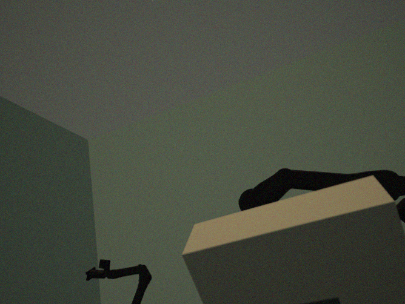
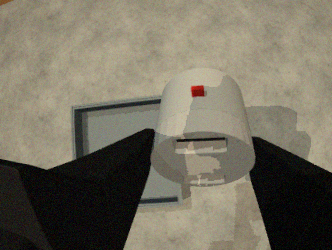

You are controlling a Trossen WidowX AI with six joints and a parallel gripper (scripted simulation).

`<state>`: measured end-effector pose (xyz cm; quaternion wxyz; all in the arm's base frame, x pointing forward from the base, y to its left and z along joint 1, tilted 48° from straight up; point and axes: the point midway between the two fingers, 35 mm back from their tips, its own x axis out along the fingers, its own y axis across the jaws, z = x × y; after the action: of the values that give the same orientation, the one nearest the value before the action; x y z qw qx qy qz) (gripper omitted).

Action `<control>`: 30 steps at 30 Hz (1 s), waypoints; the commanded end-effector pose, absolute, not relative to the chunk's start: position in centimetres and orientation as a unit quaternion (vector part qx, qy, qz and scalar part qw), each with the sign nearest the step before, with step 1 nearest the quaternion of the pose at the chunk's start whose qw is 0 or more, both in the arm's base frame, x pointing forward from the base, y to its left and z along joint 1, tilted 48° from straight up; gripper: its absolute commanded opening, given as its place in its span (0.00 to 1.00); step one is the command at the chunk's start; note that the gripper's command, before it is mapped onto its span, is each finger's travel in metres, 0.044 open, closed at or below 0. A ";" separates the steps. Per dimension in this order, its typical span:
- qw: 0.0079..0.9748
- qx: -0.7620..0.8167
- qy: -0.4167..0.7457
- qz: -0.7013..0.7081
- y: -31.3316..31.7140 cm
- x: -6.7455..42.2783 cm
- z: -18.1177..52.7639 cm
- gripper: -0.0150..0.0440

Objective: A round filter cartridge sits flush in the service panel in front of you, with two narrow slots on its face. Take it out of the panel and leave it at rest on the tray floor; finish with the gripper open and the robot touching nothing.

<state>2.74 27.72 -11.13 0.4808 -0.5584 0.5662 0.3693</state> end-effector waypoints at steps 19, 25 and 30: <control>0.353 -0.574 0.553 0.490 20.9 -5.5 -16.5 0.25; 0.353 -0.573 0.553 0.490 18.9 -5.5 -18.7 0.25; 0.353 -0.573 0.554 0.490 17.0 -5.5 -20.4 0.25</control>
<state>-5.36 17.81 -19.55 0.3521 -0.5769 0.5525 0.4878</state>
